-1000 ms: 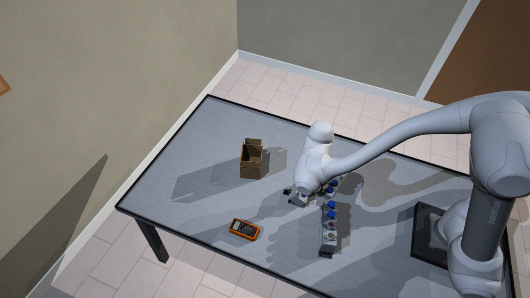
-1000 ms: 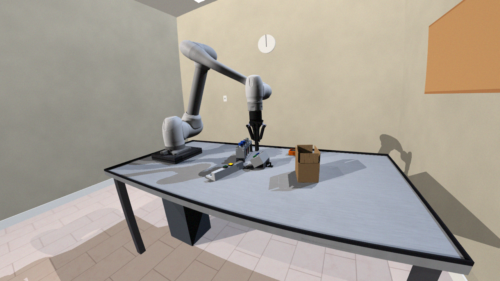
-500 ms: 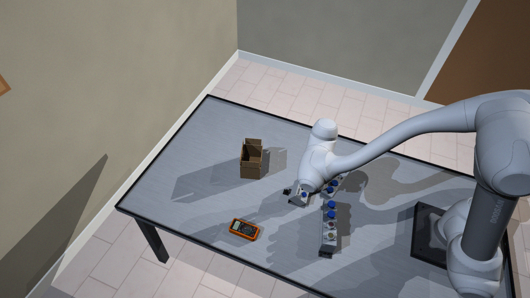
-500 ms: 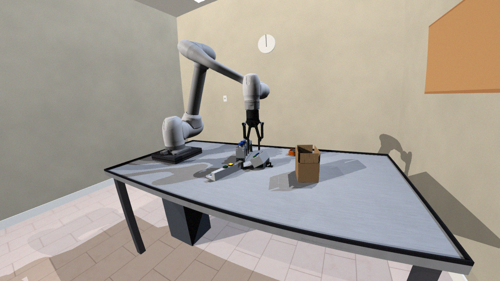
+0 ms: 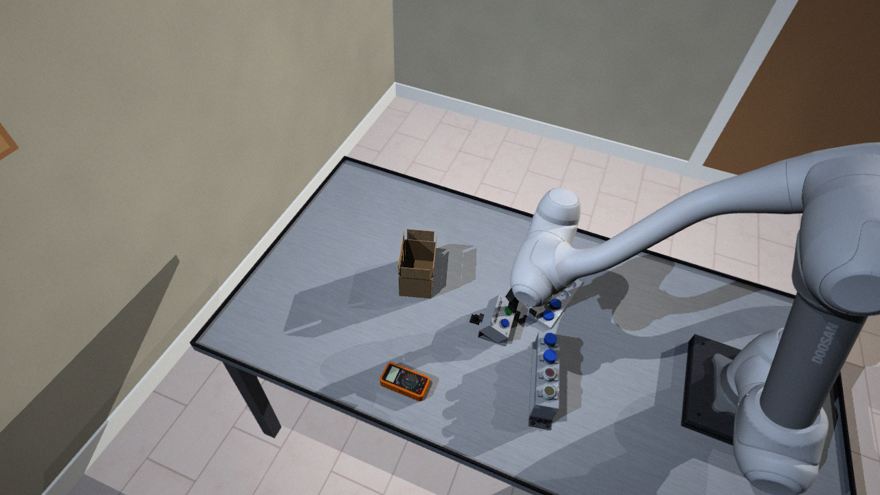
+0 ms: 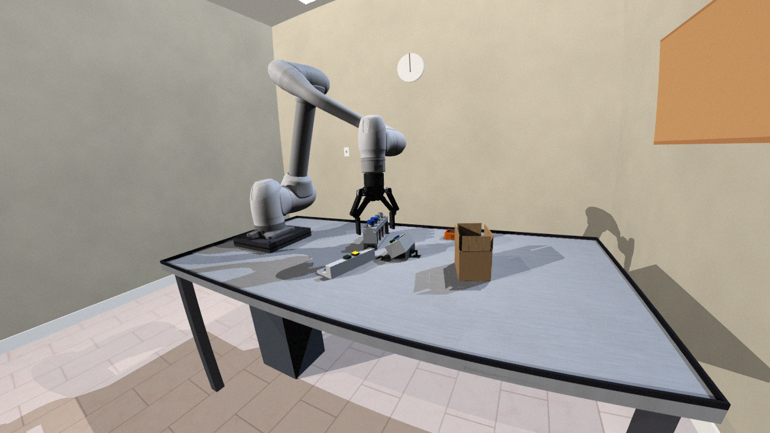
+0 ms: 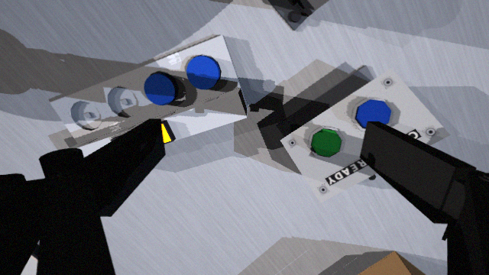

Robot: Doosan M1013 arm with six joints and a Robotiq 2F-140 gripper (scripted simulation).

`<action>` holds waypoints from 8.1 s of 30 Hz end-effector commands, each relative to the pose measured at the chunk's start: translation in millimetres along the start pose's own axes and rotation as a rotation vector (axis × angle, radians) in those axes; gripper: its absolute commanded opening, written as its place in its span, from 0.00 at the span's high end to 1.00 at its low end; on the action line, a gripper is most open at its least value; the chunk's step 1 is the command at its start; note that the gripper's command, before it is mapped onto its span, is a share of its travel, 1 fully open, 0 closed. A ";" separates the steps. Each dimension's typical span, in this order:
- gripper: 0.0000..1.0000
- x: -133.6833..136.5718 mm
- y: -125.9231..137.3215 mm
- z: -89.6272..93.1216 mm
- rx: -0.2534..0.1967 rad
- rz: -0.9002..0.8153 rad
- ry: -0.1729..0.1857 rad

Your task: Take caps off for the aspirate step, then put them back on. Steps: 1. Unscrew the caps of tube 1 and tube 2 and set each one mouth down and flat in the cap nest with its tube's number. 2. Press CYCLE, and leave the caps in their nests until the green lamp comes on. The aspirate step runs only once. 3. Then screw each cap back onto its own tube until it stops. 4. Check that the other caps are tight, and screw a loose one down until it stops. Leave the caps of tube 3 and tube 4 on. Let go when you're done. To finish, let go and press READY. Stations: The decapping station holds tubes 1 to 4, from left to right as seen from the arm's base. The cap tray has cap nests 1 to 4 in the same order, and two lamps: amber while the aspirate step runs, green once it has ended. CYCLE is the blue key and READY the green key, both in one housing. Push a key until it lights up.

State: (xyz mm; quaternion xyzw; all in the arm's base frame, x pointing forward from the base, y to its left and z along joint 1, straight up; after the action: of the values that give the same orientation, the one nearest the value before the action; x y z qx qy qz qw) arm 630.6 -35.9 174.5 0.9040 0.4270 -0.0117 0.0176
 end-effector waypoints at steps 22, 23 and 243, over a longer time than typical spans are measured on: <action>0.00 -120.5 19.6 16.8 0.018 -0.342 0.037; 0.00 -120.5 19.6 16.8 0.018 -0.342 0.037; 0.00 -120.4 19.6 16.8 0.018 -0.342 0.037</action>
State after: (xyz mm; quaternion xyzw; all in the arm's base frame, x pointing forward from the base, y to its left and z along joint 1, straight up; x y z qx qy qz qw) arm 568.8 -141.9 161.9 0.8182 0.5749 -0.0021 -0.0009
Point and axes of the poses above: the point where the finger pads meet when closed, its own z axis out along the fingers, its own x axis across the jaws, y = z × x, the point moved 10 cm from there along -z, back along the fingers, and after that the axes turned 3 degrees about z, right-handed, at the moved point
